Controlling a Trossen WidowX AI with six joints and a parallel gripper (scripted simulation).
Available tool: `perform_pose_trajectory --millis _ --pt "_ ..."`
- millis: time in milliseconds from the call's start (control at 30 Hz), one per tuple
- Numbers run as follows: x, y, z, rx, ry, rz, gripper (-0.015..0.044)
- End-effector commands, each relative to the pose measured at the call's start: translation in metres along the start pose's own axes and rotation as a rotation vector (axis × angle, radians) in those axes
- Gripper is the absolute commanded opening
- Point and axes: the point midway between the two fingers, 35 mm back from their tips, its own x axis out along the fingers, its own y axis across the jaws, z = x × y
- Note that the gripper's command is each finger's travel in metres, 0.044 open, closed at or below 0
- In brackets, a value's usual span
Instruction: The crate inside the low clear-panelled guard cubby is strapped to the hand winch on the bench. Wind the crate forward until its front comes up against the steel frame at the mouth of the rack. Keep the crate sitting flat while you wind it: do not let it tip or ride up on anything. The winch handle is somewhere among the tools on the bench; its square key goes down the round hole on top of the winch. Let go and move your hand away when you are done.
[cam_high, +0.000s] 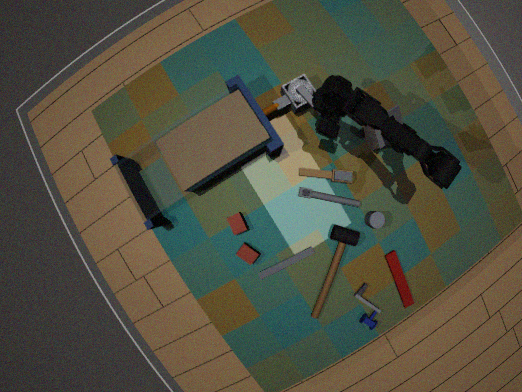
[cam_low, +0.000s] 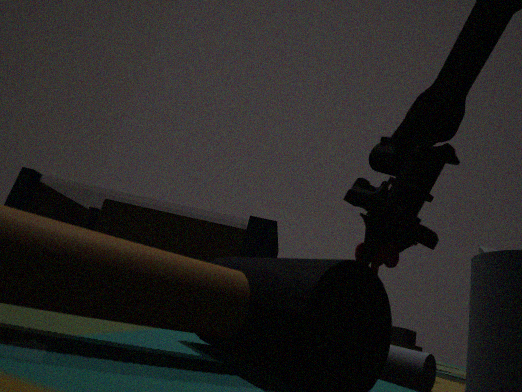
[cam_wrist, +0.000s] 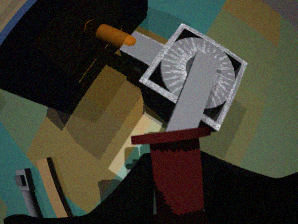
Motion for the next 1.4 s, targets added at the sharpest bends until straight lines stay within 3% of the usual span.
perform_pose_trajectory --millis 0,67,633,800,1000,1167,1367 --pt "-0.001 -0.017 -0.006 0.015 0.006 -0.043 0.0000" --pt "-0.001 -0.003 -0.001 0.001 0.000 0.000 0.0000" --pt "-0.001 -0.004 -0.002 0.003 0.000 0.000 0.0440" --pt "-0.011 -0.003 0.005 0.002 -0.001 0.000 0.0440" --pt "-0.059 -0.001 0.026 0.001 -0.004 0.002 0.0440" --pt "-0.063 -0.001 0.026 0.001 -0.004 0.002 0.0440" --pt "-0.114 -0.005 0.015 0.003 -0.001 0.001 0.0440"
